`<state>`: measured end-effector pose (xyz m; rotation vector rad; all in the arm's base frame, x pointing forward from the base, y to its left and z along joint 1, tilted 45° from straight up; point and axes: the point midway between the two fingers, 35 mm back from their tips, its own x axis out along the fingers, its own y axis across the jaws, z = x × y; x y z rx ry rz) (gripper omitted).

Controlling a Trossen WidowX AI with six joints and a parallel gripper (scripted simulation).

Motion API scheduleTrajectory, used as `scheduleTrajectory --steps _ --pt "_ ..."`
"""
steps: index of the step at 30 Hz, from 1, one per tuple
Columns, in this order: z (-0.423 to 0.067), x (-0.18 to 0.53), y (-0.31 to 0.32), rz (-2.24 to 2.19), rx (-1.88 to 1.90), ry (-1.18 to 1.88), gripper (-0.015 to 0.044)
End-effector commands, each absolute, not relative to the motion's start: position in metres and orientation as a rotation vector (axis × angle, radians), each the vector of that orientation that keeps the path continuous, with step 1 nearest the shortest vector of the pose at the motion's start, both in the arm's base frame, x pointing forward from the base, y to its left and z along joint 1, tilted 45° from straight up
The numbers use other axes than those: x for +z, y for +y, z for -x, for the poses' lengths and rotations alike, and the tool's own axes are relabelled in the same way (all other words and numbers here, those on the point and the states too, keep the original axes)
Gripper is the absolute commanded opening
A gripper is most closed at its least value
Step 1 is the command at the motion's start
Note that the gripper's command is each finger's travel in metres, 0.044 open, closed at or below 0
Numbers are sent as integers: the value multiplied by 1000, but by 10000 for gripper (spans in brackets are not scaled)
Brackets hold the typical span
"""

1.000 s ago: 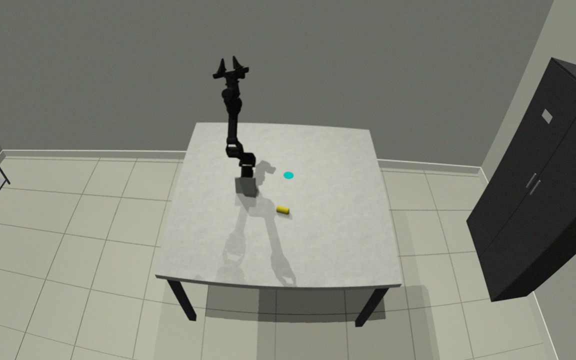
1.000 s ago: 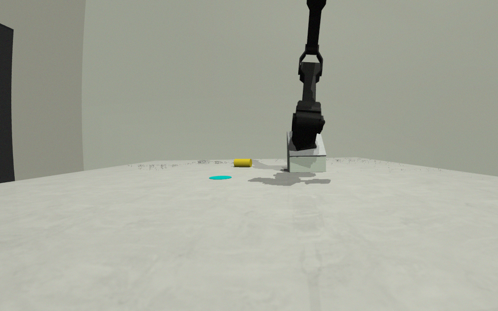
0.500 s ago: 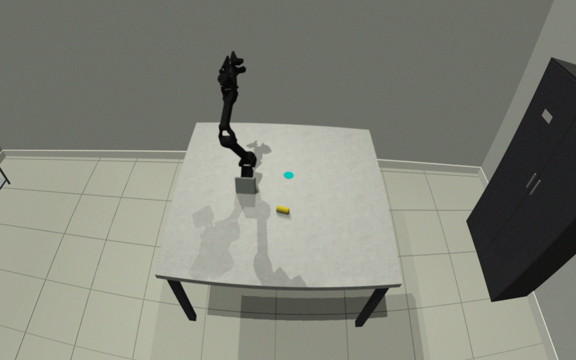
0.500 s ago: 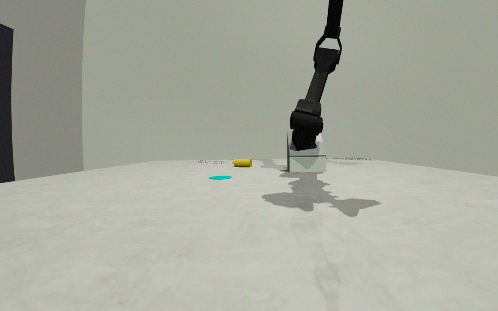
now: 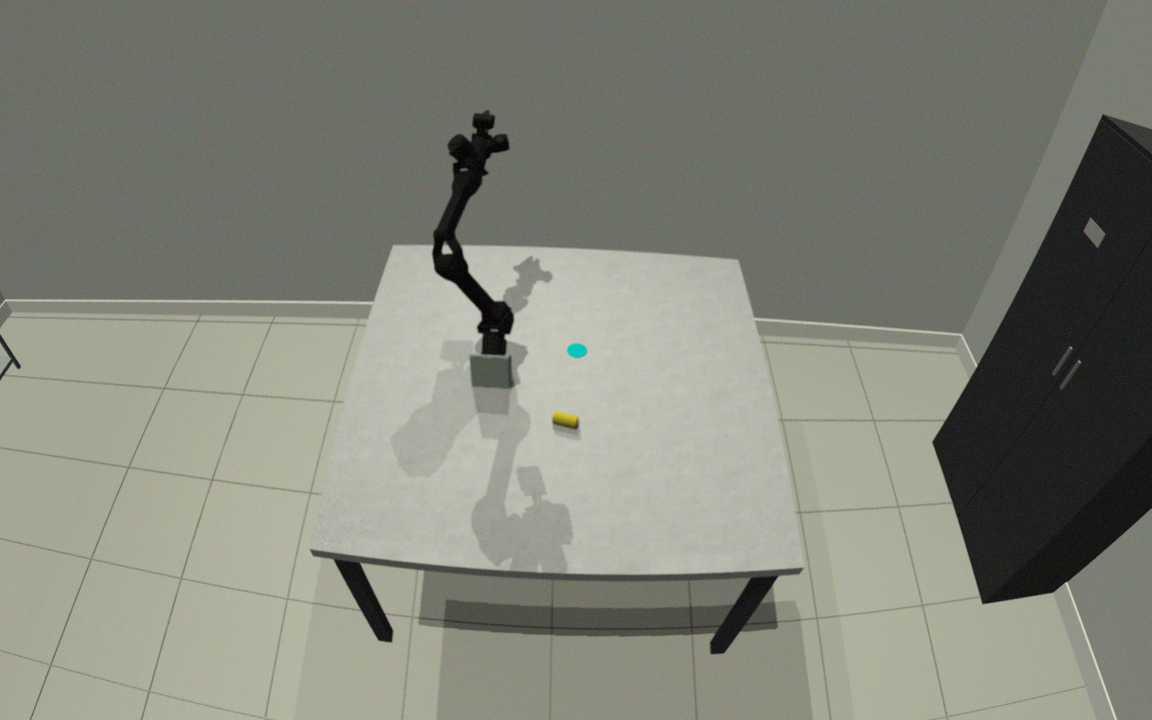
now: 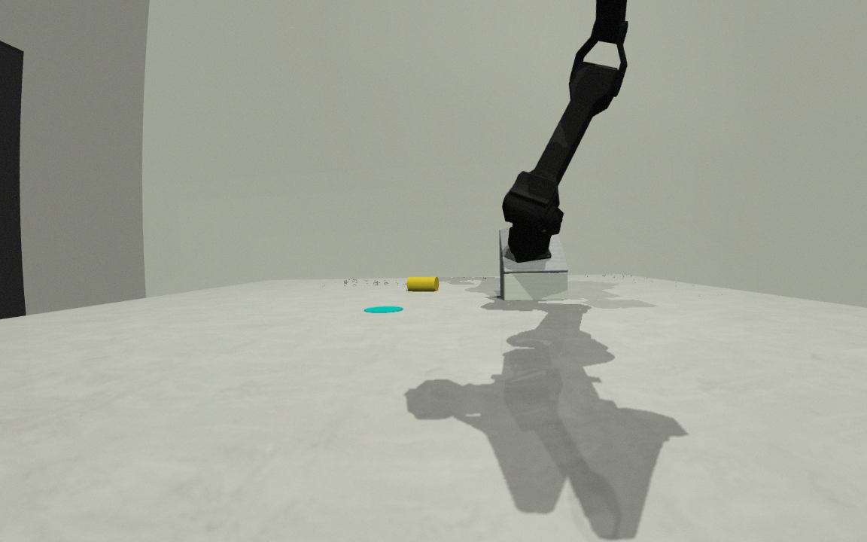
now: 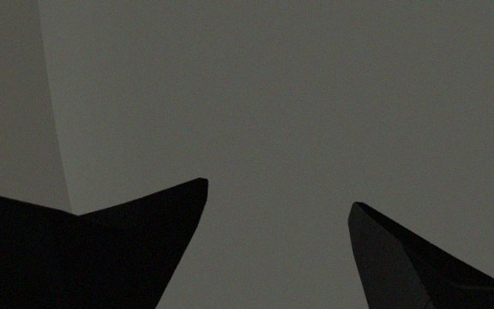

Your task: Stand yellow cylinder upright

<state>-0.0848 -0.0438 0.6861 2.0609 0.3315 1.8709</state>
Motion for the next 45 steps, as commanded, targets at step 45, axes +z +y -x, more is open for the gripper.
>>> scheduleTrajectory --steps 45 --pt "-336 492 88 -1134 364 264 309"
